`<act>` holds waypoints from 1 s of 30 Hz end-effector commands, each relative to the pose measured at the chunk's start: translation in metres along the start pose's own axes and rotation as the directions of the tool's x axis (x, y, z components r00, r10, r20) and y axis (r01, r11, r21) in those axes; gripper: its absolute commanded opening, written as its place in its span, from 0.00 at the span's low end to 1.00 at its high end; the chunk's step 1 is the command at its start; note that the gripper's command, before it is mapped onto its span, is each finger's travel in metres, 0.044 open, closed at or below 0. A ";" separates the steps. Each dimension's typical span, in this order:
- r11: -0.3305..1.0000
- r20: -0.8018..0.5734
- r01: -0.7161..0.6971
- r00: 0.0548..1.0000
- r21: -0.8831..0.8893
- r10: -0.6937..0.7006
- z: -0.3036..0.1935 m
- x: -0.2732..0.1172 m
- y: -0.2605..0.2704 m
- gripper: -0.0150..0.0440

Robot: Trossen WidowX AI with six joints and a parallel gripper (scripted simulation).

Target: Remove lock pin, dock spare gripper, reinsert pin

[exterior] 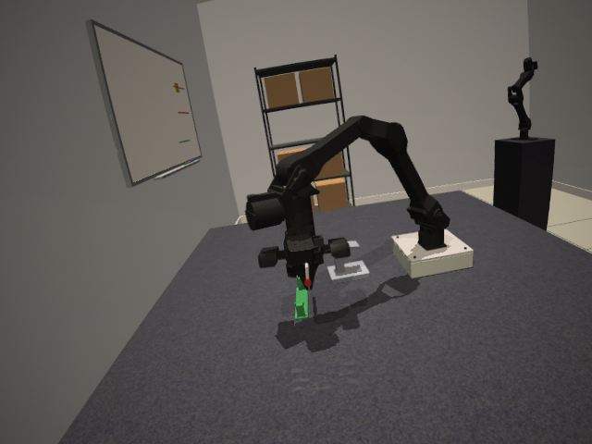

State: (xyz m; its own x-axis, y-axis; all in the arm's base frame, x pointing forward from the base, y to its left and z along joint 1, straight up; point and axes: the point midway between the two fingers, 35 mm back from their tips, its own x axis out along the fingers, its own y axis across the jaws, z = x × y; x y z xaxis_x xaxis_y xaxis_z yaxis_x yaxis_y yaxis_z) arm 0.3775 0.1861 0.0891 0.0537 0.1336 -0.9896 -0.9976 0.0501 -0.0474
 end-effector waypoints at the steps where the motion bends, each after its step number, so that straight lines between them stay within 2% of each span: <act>1: 1.000 -0.006 -0.007 1.000 0.015 0.007 0.001 0.005 -0.011 0.25; 9: 1.000 -0.006 -0.003 1.000 0.031 0.003 0.006 0.008 -0.030 0.25; 30: 0.999 0.008 0.020 1.000 0.029 -0.020 0.003 0.034 -0.031 0.25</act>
State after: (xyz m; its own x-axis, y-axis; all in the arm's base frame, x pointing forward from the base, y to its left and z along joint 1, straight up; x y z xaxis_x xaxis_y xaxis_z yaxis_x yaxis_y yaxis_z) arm 0.4113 0.1926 0.0646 0.0770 0.1417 -0.9869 -0.9948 0.0764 -0.0667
